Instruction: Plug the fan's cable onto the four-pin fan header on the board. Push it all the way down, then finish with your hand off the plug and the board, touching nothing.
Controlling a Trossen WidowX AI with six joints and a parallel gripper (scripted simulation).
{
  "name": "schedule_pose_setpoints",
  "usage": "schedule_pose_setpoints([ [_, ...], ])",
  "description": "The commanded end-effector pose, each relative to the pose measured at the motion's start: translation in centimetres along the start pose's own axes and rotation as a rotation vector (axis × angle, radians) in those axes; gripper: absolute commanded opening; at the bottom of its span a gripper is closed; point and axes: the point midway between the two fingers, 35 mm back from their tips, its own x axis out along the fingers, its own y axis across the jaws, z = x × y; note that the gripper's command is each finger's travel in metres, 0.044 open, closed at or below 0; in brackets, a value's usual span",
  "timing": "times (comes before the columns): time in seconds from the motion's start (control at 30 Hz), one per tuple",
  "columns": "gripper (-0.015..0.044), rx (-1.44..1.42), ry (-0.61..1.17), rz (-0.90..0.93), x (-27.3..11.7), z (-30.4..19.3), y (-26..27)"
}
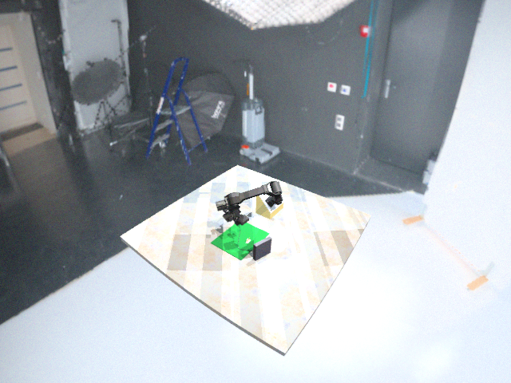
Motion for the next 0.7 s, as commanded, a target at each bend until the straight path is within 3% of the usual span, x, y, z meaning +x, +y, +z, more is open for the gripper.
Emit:
schedule_pose_setpoints([
  [0.0, 0.0, 0.141, -0.04, 0.016, 0.0, -0.4, 0.0],
  [0.47, 0.0, 0.592, -0.161, 0.09, 0.2, -1.5, 0.2],
  [0.67, 0.0, 0.613, -0.166, 0.095, 0.2, -1.5, 0.2],
])
